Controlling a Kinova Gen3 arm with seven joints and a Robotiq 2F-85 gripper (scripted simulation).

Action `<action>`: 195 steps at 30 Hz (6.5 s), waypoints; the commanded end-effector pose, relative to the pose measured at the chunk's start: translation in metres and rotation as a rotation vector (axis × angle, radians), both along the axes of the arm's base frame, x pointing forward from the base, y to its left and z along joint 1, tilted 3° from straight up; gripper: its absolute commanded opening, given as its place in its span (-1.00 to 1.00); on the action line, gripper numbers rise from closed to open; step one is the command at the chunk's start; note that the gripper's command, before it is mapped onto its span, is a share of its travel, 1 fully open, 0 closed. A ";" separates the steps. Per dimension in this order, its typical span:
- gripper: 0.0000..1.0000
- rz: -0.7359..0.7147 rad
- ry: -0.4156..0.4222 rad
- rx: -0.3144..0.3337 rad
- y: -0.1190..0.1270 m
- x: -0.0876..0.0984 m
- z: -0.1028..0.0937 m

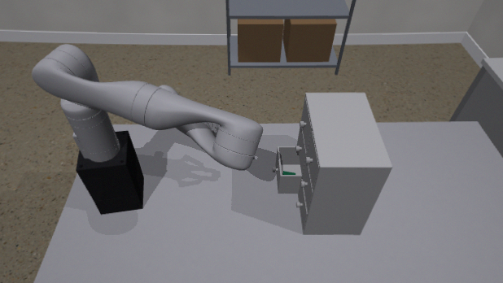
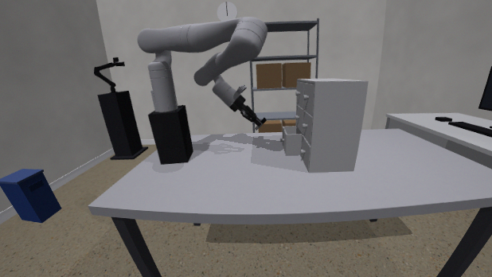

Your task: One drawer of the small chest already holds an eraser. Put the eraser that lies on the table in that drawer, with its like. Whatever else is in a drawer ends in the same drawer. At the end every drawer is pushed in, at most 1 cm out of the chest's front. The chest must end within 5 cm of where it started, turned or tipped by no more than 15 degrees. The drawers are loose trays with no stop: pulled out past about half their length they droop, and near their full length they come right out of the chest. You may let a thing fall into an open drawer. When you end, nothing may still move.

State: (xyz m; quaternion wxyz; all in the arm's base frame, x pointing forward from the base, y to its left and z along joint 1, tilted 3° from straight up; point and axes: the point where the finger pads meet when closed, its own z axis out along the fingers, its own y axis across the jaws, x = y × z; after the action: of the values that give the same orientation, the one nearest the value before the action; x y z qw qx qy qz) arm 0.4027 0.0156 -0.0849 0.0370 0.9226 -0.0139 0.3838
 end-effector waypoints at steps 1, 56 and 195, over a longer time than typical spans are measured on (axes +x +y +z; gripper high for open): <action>-0.63 0.004 -0.002 0.001 0.002 -0.003 -0.003; -0.63 0.009 -0.091 -0.004 0.002 -0.004 -0.003; 1.00 0.009 -0.091 -0.004 -0.006 0.148 -0.002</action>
State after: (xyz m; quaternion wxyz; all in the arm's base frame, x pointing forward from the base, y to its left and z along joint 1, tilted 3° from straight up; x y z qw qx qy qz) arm 0.5509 0.0099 -0.0874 0.0363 0.9044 -0.0108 0.4250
